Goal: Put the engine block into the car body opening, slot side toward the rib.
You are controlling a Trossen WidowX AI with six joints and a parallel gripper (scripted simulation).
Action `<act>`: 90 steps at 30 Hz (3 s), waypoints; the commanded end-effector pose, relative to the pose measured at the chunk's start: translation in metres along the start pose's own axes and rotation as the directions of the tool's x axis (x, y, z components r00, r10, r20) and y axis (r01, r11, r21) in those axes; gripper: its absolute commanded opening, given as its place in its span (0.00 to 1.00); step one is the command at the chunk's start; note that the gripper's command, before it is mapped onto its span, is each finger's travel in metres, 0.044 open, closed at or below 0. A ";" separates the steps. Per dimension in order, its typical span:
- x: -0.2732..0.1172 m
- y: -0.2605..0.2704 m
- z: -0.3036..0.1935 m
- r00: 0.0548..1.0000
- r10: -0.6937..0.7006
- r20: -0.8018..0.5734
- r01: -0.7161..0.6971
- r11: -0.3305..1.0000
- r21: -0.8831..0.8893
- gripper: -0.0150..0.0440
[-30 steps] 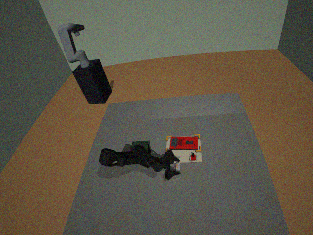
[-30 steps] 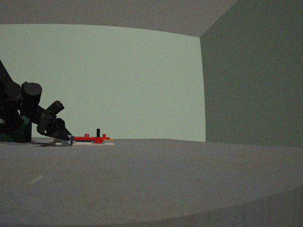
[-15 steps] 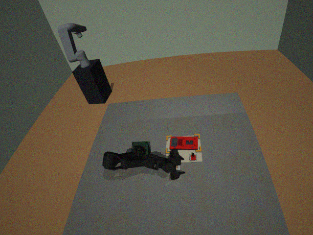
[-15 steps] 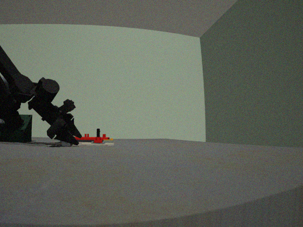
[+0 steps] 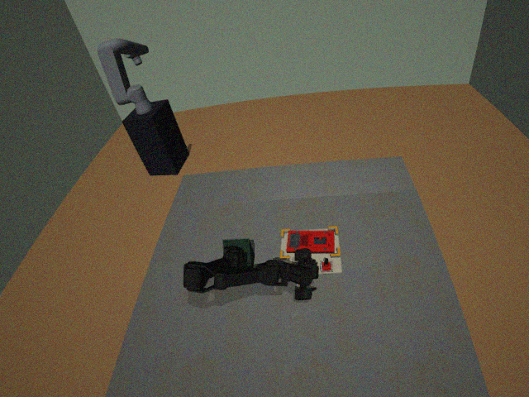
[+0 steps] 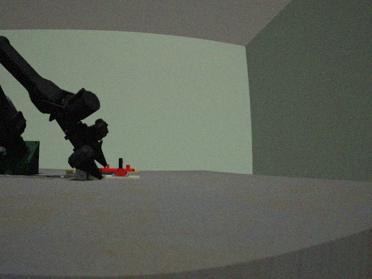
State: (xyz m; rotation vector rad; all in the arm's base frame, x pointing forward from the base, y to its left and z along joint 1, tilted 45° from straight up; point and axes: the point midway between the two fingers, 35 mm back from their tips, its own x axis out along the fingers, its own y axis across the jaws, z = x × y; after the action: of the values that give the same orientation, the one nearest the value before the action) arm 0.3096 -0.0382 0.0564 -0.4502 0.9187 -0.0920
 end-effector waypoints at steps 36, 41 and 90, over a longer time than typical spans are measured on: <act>-0.066 0.009 -0.006 0.788 -0.350 -0.507 0.257 0.935 -0.246 1.00; -0.055 0.004 -0.013 0.787 -0.351 -0.507 0.258 0.934 -0.246 1.00; -0.031 -0.006 -0.026 0.789 -0.349 -0.506 0.256 0.935 -0.245 0.29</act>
State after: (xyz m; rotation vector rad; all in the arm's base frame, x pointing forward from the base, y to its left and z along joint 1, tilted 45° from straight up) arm 0.2680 -0.0500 0.0630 -0.7526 1.4270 -0.4640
